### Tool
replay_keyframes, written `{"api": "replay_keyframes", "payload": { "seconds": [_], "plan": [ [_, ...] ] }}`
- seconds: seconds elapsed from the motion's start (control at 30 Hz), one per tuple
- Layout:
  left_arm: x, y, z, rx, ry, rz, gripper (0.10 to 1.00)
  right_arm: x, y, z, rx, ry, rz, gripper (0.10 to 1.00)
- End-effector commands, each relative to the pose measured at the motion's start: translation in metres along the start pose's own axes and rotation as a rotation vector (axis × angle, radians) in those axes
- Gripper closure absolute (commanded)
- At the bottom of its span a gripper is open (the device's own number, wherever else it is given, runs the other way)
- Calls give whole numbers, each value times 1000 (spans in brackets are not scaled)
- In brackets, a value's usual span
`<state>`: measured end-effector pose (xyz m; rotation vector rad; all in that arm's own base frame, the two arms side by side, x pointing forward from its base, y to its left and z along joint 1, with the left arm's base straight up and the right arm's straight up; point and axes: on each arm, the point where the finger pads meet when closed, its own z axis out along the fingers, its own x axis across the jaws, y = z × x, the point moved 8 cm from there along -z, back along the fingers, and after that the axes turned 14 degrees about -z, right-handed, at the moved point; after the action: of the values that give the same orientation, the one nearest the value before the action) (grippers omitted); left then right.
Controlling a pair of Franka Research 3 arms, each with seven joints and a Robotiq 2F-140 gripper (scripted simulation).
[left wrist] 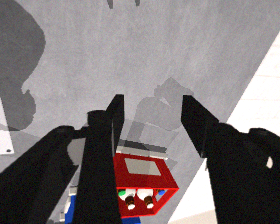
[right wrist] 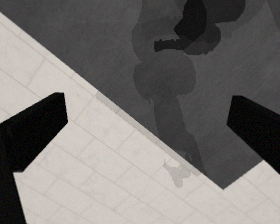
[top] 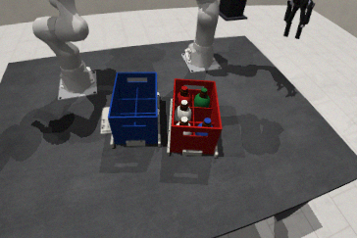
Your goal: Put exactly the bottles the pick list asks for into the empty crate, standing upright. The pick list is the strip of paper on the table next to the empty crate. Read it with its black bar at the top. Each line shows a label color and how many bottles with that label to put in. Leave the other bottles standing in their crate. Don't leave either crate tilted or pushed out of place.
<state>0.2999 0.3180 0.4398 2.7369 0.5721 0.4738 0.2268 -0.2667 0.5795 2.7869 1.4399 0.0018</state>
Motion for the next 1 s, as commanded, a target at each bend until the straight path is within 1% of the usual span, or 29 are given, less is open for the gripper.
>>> {"api": "replay_keyframes", "payload": {
  "seconds": [0.0, 0.07, 0.57, 0.63, 0.97],
  "plan": [
    [1, 9, 4, 2, -20, 128, 656, 0, -1, 0, 4, 0, 5, 98],
    [1, 9, 4, 2, -20, 128, 656, 0, -1, 0, 4, 0, 5, 98],
    [10, 49, 21, -2, -87, 388, 656, 0, -1, 0, 4, 0, 5, 98],
    [10, 49, 21, -2, -87, 388, 656, 0, -1, 0, 4, 0, 5, 98],
    [13, 74, 31, -8, -126, 549, 656, 0, -1, 0, 4, 0, 5, 98]
  ]
}}
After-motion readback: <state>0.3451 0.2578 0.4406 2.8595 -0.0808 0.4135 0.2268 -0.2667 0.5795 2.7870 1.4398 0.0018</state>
